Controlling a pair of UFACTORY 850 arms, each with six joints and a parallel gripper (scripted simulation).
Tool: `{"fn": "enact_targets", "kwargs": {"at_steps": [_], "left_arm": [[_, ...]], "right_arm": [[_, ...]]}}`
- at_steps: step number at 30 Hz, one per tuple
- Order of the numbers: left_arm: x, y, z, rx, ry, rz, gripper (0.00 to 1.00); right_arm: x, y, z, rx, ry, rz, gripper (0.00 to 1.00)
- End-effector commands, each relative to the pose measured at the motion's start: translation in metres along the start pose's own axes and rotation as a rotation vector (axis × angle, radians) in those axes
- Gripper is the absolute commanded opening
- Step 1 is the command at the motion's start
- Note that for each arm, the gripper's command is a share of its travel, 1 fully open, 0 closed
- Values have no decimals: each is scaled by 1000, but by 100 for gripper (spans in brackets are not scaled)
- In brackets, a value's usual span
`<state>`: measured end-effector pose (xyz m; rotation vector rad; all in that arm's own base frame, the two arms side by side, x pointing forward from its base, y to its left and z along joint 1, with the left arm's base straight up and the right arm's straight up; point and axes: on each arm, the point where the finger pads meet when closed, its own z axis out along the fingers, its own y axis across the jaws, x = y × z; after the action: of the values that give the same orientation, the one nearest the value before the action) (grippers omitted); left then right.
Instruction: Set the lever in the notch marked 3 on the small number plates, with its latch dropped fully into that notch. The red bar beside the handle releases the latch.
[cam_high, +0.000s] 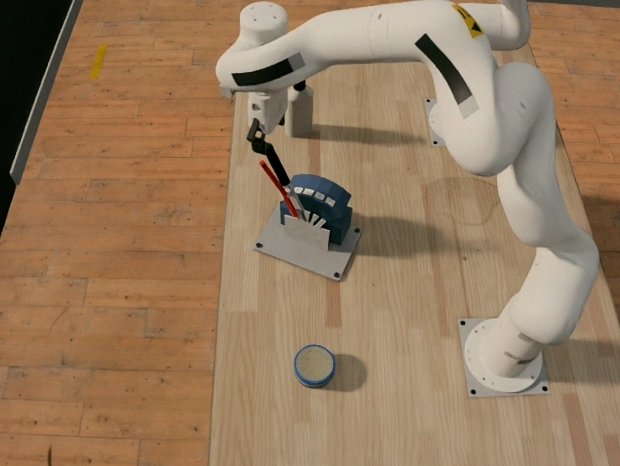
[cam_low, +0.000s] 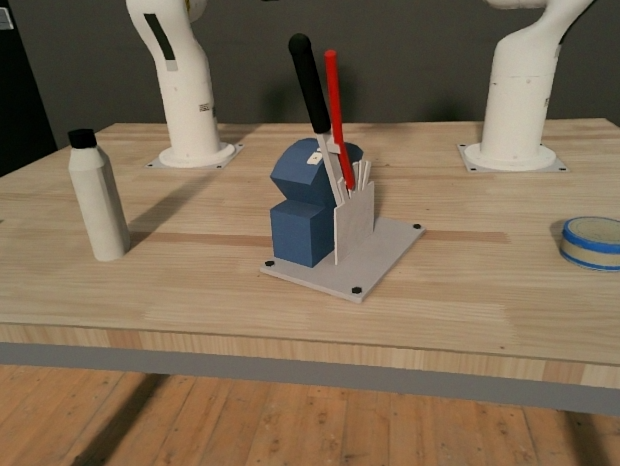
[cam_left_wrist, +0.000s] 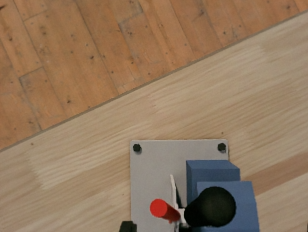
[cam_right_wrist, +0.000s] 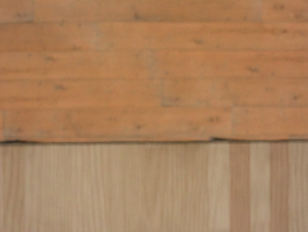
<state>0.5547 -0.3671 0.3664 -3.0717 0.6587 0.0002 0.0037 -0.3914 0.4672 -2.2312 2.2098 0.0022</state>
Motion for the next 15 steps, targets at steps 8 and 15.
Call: {"fn": "enact_targets", "kwargs": {"at_steps": [8, 15], "left_arm": [[1, 0, 7, 0, 2, 0, 100], [1, 0, 9, 0, 2, 0, 100]], "right_arm": [[0, 0, -1, 0, 2, 0, 100], [0, 0, -1, 0, 2, 0, 100]]}}
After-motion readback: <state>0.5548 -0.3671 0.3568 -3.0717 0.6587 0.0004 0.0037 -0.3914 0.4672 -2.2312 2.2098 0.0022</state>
